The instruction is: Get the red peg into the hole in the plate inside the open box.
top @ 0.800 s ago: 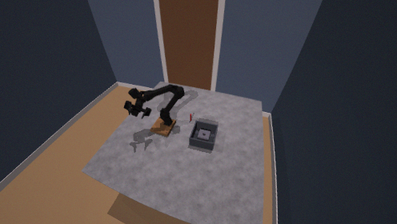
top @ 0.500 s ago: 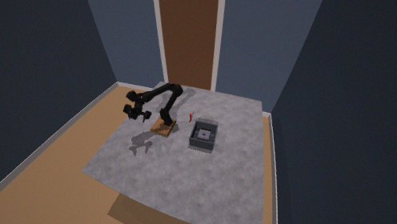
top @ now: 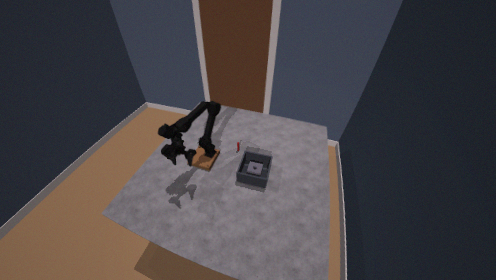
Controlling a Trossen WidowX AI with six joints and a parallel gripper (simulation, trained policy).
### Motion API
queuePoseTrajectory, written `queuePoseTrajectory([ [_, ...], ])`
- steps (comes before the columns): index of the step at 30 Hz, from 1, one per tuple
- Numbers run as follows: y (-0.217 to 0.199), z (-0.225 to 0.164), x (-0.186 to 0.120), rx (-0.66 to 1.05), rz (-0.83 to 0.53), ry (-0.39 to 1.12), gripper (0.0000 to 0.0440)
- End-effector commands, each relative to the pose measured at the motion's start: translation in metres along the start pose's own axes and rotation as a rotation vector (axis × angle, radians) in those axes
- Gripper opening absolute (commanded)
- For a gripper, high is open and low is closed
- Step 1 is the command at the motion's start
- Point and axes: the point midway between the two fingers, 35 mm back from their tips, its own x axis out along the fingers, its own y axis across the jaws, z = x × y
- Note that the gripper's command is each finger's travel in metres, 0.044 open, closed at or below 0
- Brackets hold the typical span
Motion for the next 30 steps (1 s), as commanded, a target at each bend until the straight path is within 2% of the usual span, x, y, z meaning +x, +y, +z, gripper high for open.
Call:
queuePoseTrajectory([
  [1, -0.010, -0.011, 0.018, -0.069, -0.070, -0.007, 0.0440],
  [15, -0.078, -0.068, 0.071, -0.412, -0.383, 0.017, 0.0440],
  [22, -0.117, -0.099, 0.080, -0.616, -0.524, 0.060, 0.0440],
  [30, -0.161, -0.133, 0.076, -0.854, -0.665, 0.133, 0.0440],
])
